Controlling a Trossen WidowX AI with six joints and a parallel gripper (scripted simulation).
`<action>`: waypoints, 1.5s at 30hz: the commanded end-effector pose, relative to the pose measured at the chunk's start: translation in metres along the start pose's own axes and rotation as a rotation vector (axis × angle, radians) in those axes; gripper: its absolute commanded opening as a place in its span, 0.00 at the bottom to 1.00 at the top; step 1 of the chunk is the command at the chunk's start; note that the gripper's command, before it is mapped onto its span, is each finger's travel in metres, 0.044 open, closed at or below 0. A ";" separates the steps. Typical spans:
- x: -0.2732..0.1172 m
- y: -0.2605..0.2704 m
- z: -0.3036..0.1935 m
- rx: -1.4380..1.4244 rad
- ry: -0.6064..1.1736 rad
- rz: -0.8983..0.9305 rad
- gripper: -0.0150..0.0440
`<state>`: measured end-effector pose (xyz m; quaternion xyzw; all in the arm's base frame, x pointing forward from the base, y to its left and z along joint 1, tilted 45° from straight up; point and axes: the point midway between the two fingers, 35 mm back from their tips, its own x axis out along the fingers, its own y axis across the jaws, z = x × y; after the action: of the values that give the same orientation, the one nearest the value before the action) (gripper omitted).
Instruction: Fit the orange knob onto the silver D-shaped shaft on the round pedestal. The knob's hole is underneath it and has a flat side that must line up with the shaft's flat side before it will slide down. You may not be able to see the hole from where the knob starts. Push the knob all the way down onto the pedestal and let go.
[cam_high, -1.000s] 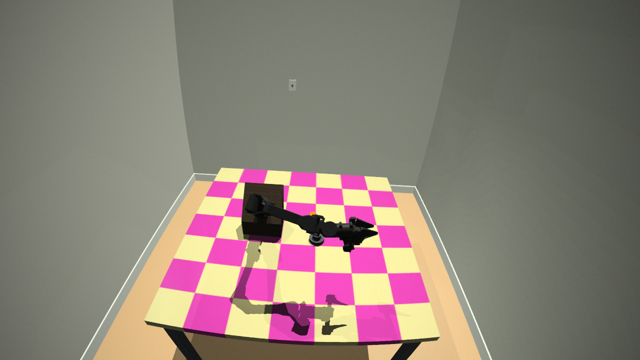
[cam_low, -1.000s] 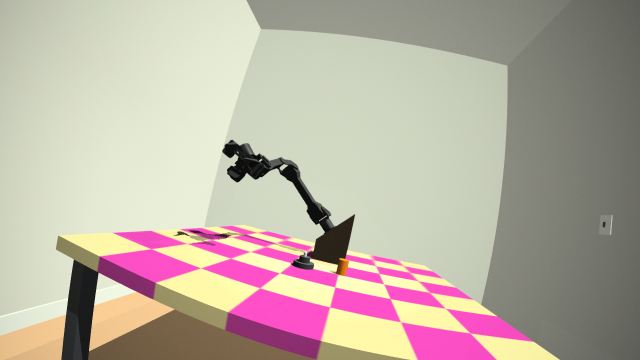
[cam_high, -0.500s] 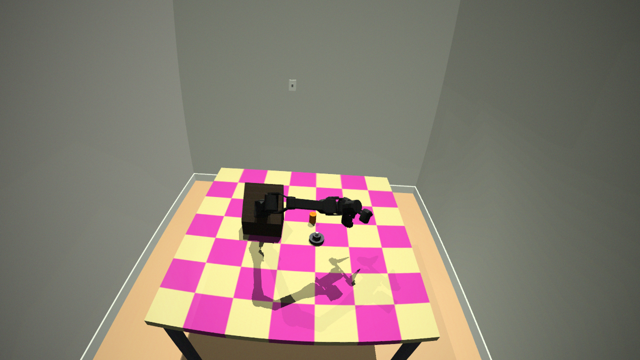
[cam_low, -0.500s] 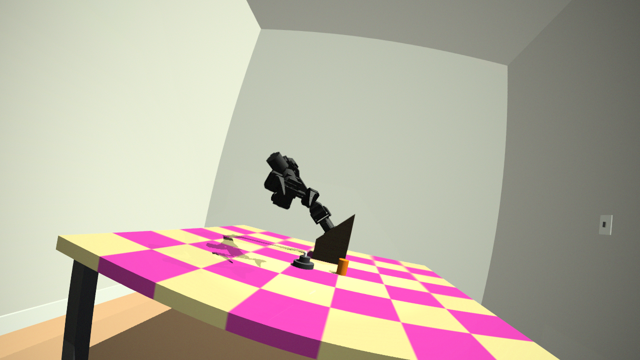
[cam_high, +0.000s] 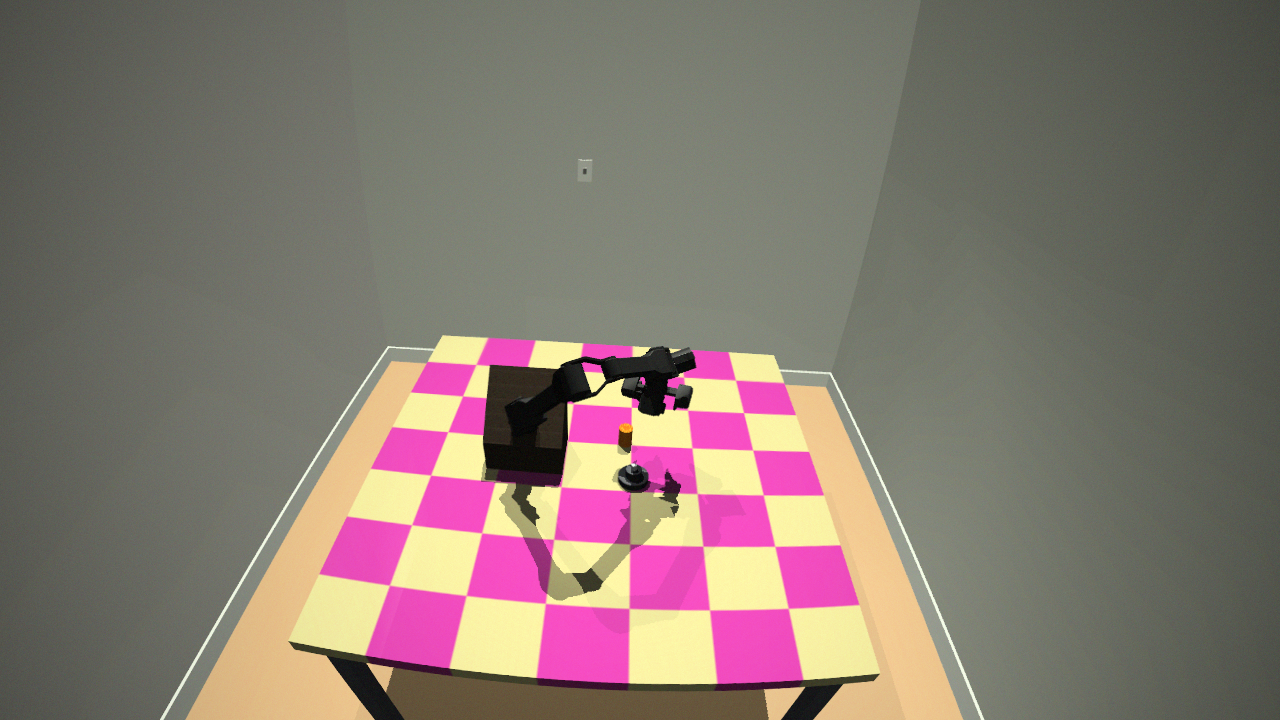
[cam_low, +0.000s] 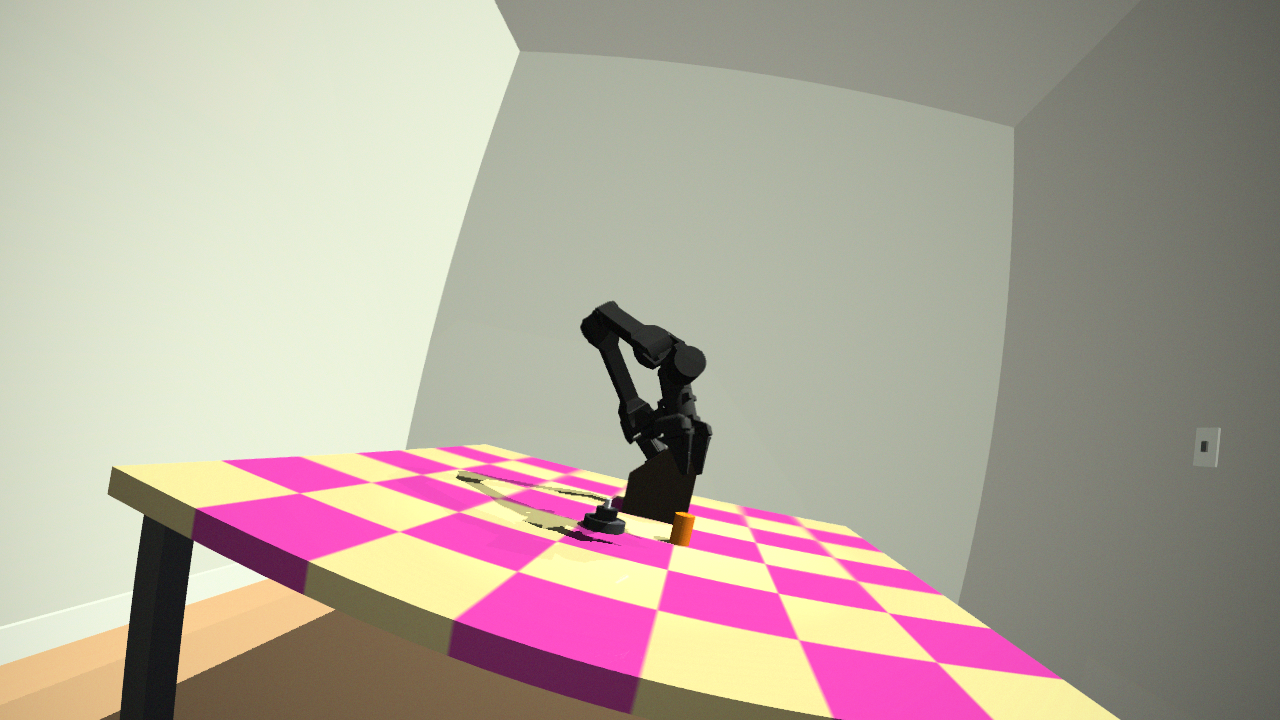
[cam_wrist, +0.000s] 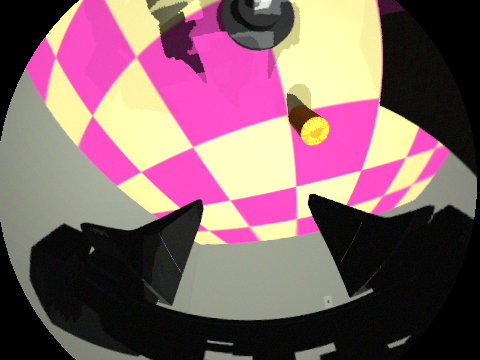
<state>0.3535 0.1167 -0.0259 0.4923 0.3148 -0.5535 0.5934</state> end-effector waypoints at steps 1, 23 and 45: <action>0.012 -0.053 0.005 -0.173 -0.225 -0.077 1.00; 0.060 -0.087 0.033 -0.336 -0.415 -0.104 1.00; 0.090 -0.086 0.045 -0.337 -0.414 -0.104 1.00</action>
<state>0.2803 0.0572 -0.1097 0.2517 0.2982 -0.6106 0.6891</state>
